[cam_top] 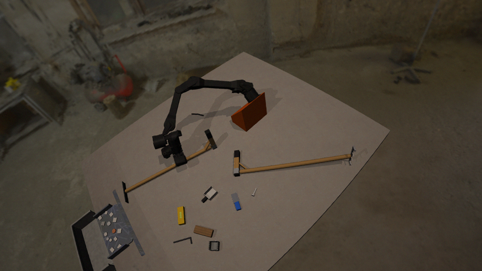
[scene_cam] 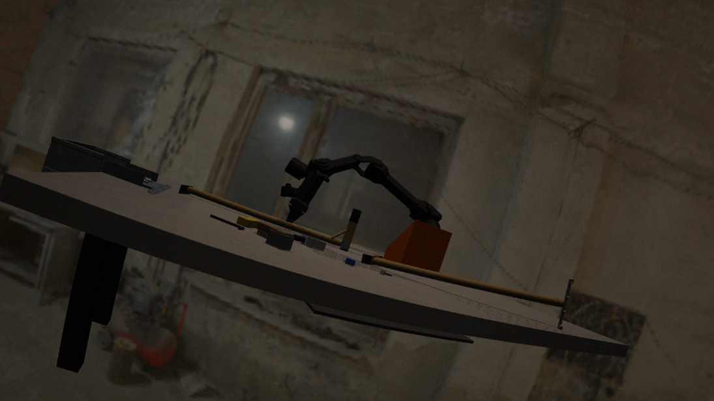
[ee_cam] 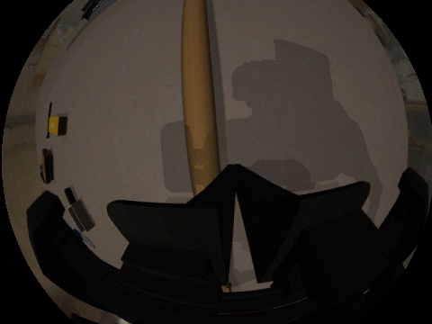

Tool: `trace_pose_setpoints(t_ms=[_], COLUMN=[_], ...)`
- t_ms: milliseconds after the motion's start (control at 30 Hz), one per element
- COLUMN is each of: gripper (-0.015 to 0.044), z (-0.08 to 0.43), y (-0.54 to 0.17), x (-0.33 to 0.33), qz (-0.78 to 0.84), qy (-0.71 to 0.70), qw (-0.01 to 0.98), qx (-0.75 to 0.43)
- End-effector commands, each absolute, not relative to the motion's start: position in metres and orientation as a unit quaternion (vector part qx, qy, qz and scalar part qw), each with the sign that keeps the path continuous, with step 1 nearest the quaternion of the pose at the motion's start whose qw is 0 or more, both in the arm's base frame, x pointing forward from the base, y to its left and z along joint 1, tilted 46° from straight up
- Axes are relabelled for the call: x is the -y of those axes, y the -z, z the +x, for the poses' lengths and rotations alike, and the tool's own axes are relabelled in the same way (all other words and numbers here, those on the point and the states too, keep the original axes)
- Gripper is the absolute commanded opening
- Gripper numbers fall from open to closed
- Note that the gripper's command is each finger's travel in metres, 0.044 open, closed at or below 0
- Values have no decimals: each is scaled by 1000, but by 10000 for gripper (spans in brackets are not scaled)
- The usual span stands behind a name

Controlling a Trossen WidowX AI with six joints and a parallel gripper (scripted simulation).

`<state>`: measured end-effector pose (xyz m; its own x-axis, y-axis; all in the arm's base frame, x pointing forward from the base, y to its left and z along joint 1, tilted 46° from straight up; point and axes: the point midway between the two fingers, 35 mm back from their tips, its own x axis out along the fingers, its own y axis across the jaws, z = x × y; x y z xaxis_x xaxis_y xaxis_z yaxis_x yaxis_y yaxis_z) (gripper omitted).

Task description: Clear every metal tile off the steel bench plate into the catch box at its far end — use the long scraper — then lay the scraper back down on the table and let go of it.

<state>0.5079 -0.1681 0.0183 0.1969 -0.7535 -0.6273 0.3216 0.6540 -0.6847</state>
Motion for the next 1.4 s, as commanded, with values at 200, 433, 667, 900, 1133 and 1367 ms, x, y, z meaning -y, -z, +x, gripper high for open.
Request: trace_pose_setpoints(t_ms=[200,433,667,900,1133,1367], gripper=[0,0,0,0,0,0], z=[510,512,514,516,516,514], y=[-7,-3,-19,-37,-56,-75], x=[164,159,150,130,111,91], qz=[-206,-206,-207,-205,-205,-206], qy=[363,363,364,363,363,363], qw=[742,742,745,745,745,745], qx=[-524,-524,-520,-520,-520,-520])
